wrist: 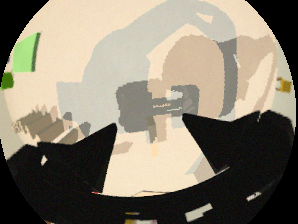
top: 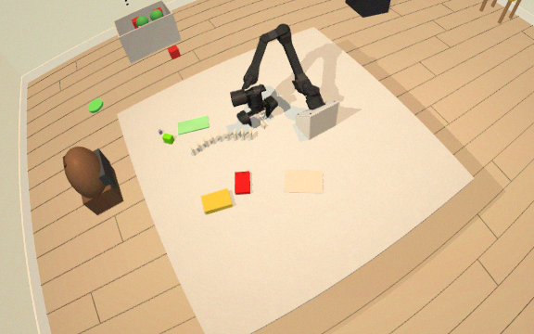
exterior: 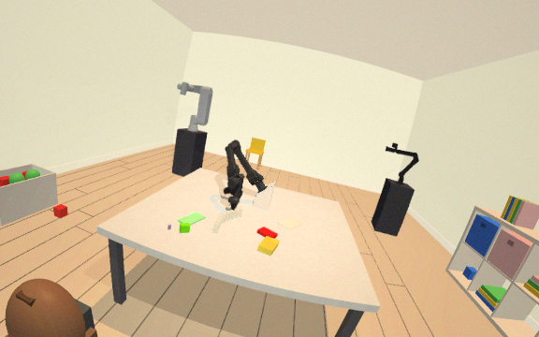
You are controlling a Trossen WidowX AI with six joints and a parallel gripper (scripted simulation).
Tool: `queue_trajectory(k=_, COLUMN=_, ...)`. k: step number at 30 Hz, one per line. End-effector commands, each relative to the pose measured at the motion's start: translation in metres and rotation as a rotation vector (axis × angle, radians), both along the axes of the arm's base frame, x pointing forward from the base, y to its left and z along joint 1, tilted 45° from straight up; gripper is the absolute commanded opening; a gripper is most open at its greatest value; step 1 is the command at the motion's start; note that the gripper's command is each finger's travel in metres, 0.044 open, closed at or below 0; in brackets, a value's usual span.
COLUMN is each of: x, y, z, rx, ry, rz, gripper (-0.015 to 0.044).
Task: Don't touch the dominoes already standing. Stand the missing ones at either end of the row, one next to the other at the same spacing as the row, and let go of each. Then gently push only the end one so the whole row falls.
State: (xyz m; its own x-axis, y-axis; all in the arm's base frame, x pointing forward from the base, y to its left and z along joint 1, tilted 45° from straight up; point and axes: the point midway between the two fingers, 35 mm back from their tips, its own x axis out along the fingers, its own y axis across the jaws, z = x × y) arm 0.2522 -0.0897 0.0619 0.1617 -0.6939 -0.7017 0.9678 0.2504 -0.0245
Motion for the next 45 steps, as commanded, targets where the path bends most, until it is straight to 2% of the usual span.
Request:
queue_trajectory(k=1, x=-0.001, y=-0.001, z=-0.002, rx=0.000, ry=0.007, rz=0.005, gripper=0.0440)
queue_trajectory(k=2, x=-0.001, y=-0.001, z=-0.002, rx=0.000, ry=0.007, rz=0.005, gripper=0.0440)
queue_trajectory(k=18, x=-0.001, y=-0.001, z=-0.002, rx=0.000, ry=0.007, rz=0.005, gripper=0.0021)
queue_trajectory(k=29, x=-0.002, y=0.004, z=0.003, rx=0.001, ry=0.007, rz=0.005, gripper=0.0021)
queue_trajectory(k=40, x=-0.021, y=0.093, z=0.093, rx=0.005, ry=0.010, rz=0.005, gripper=0.0021)
queue_trajectory(k=45, x=-0.024, y=0.106, z=0.107, rx=0.005, ry=0.011, rz=0.005, gripper=0.0021)
